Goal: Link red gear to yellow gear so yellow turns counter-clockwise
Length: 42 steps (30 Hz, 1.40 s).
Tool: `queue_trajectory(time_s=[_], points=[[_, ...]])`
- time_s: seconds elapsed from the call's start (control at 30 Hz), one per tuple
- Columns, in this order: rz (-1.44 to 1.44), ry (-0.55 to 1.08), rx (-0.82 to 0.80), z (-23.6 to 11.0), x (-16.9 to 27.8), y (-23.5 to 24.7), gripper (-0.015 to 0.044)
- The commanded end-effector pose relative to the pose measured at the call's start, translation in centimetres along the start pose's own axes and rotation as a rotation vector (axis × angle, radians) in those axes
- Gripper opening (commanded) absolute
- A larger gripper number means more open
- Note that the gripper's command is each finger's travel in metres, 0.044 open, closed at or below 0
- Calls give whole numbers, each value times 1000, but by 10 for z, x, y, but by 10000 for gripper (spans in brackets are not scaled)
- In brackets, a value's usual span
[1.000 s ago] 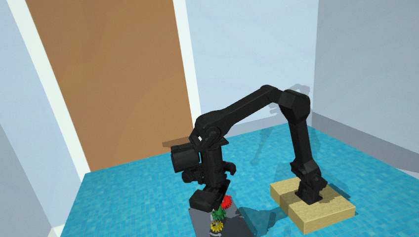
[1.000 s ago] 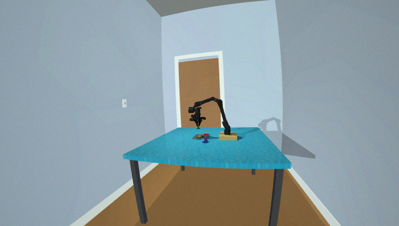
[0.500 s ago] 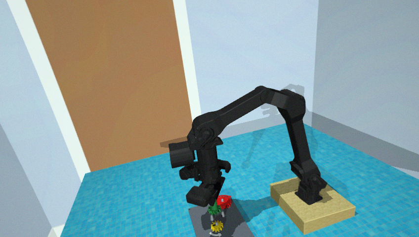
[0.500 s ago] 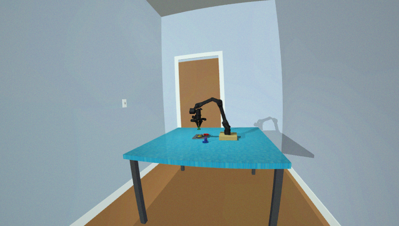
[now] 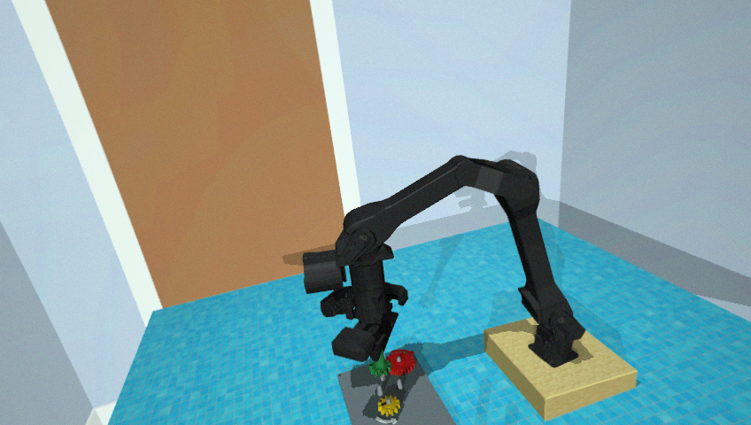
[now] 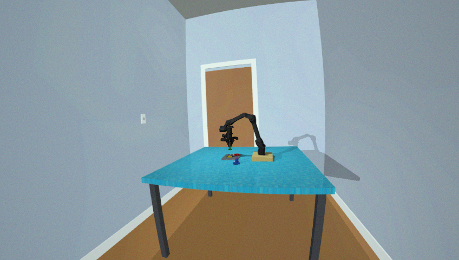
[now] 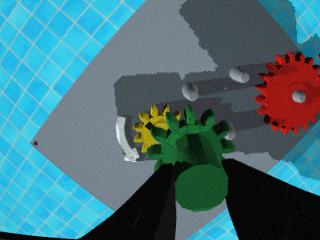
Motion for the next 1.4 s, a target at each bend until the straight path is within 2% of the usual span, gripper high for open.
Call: queue_trajectory(time_s=[0.0,0.5,1.37], points=[[-4,3,7,6,-5,-11,0],[-4,4,10,22,-22,-44,0],[-4,3,10,18,-23,-44,0]])
Point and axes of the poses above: the point midway between the two fingers, 35 mm back from their tips, its own z axis out along the fingers, its own y axis across the jaws, x = y × z, the point moved 1 cm from there along -z, back along the fingers, and after that the axes turned 1 degree about -z, right-handed, at the moved point
